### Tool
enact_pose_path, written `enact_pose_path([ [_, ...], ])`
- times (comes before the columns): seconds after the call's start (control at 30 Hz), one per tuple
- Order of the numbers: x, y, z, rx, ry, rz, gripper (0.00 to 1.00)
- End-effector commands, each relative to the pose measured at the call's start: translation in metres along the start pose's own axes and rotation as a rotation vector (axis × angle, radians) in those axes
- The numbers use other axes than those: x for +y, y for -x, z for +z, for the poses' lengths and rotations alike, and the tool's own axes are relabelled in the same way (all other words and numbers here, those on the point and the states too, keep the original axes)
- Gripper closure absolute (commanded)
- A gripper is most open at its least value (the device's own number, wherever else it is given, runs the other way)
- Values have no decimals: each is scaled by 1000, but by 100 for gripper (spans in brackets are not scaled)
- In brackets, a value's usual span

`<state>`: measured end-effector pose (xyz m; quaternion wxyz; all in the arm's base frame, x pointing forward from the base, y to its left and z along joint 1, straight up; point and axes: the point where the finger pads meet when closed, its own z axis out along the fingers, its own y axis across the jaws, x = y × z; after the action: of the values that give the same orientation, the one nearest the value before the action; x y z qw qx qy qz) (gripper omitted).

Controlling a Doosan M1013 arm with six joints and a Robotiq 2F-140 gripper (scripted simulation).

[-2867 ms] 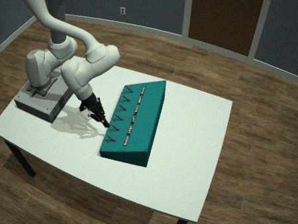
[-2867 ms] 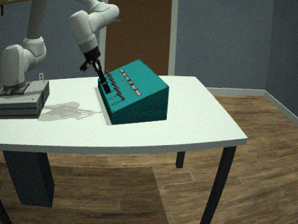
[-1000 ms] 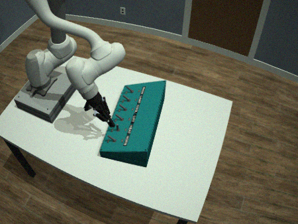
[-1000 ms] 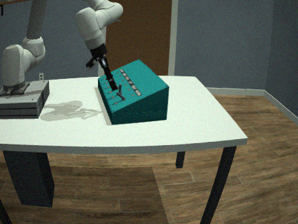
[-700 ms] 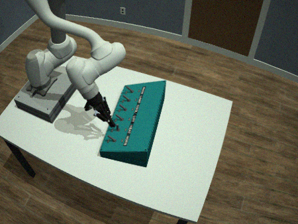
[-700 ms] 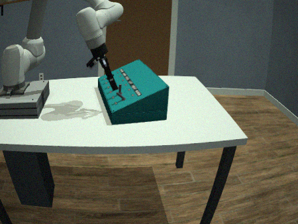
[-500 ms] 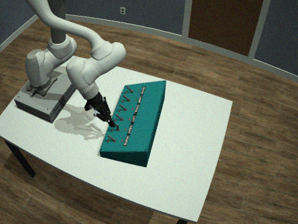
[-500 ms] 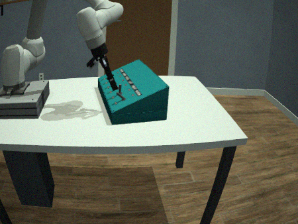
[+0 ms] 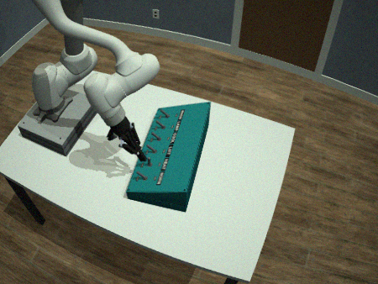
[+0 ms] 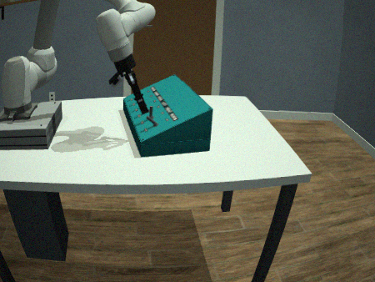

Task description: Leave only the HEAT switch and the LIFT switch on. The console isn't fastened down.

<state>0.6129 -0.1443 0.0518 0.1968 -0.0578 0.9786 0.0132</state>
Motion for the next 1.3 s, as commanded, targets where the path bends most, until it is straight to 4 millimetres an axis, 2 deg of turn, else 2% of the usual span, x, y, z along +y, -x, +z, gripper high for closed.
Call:
enact_pose_path([
  [0.0, 0, -1, 0, -1, 0, 0, 90],
  [0.33, 0, -11, 0, -1, 0, 0, 90],
  [0.7, 0, -12, -6, -1, 0, 0, 90],
  [0.87, 0, -12, -26, -1, 0, 0, 90],
  [1.13, 0, -12, -75, -1, 0, 0, 90],
  [1.2, 0, -12, -75, -1, 0, 0, 90],
  [1.27, 0, -12, -86, -1, 0, 0, 90],
])
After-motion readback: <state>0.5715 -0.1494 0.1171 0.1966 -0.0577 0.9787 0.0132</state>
